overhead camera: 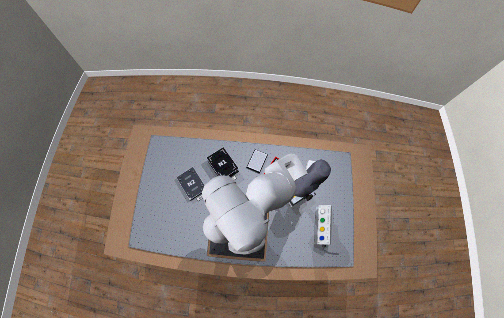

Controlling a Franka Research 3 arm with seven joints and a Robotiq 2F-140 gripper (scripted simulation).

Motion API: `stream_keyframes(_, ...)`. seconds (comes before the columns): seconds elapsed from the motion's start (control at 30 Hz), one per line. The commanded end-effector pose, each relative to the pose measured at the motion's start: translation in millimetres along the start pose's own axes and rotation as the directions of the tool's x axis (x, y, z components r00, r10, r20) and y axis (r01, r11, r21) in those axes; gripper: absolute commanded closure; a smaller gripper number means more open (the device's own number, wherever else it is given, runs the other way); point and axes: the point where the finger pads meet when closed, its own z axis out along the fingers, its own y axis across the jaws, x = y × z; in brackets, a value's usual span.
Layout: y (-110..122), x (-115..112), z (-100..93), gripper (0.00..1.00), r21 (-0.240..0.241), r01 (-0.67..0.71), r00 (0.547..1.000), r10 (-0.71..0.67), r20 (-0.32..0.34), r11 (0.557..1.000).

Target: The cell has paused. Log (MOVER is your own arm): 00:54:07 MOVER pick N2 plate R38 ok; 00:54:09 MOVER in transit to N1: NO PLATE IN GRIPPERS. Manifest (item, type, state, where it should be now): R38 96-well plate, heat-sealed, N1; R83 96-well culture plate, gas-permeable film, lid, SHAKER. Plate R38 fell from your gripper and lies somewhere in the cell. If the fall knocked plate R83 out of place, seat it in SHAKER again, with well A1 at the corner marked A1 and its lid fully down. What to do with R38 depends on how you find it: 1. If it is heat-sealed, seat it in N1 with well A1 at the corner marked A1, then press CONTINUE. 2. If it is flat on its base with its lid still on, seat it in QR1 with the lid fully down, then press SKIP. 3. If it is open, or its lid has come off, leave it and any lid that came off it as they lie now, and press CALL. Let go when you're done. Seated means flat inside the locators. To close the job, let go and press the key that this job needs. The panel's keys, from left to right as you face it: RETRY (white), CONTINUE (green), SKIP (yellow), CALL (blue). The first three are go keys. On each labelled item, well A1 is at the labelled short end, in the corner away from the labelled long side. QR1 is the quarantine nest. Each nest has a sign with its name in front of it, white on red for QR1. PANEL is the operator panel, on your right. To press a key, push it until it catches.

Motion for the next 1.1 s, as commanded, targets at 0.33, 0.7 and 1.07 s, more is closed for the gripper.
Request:
stream_keyframes(0.33,0.6,0.5,4.1,0.90,-0.002,-0.002,1.000,0.002,-0.002,1.000)
stream_keyframes(0.7,0.6,0.5,5.9,0.90,-0.002,-0.002,1.000,0.002,-0.002,1.000)
stream_keyframes(1.07,0.6,0.5,6.6,0.90,-0.002,-0.002,1.000,0.002,-0.002,1.000)
